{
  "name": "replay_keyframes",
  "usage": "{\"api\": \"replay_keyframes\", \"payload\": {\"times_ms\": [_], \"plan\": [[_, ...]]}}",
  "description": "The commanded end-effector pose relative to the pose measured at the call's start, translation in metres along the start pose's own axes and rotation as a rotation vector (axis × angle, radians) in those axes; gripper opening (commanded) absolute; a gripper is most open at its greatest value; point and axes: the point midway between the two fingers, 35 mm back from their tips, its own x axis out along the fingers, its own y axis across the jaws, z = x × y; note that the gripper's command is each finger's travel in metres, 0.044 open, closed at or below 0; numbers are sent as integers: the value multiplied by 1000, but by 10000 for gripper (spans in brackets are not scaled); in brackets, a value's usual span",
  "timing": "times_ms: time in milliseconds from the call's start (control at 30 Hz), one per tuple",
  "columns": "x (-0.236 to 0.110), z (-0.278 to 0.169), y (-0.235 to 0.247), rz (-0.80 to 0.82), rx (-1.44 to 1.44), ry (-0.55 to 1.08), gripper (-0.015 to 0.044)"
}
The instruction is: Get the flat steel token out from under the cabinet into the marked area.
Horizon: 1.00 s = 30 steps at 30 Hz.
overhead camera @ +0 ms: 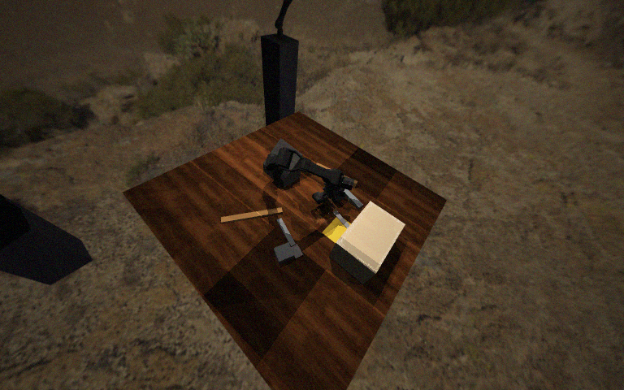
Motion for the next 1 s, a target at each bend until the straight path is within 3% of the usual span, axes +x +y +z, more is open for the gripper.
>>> {"api": "replay_keyframes", "payload": {"times_ms": [0, 967], "plan": [[1, -9, 0, -3, -4, 4, 0], [1, -49, 2, -3, -5, 6, 0]]}}
